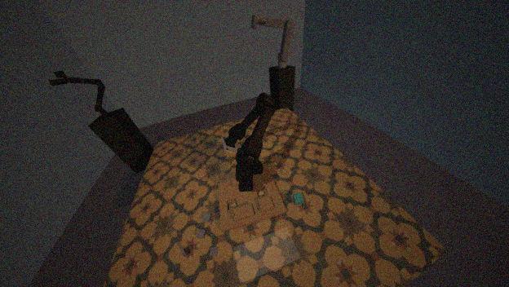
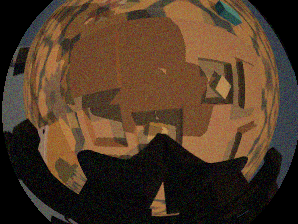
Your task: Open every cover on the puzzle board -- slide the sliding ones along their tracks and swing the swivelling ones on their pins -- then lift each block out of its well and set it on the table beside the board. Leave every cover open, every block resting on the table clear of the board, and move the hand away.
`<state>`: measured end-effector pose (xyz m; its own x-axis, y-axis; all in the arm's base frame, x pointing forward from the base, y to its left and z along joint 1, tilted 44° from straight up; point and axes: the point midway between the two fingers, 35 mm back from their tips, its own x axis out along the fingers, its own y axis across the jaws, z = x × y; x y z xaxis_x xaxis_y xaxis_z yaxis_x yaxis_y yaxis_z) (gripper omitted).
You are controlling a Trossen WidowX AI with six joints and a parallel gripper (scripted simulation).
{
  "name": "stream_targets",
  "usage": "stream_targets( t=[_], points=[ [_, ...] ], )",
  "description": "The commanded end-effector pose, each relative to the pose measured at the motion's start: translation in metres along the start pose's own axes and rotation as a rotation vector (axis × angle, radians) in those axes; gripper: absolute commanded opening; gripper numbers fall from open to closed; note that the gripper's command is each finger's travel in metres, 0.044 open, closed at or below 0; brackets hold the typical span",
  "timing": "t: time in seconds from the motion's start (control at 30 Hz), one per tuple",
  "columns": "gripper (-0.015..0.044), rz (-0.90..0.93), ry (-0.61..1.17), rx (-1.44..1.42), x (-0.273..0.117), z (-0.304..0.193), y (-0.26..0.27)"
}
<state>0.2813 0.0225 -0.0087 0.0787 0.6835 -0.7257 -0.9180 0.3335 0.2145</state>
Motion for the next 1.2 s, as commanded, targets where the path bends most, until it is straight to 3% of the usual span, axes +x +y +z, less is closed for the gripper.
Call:
stream_targets(
  t=[0.0,1.17],
  points=[
    [0.0000,0.006,0.000,0.006,0.0044,-0.0009,0.0020],
    [0.0000,0.006,0.000,0.005,0.0079,0.0015,0.0011]
  ],
)
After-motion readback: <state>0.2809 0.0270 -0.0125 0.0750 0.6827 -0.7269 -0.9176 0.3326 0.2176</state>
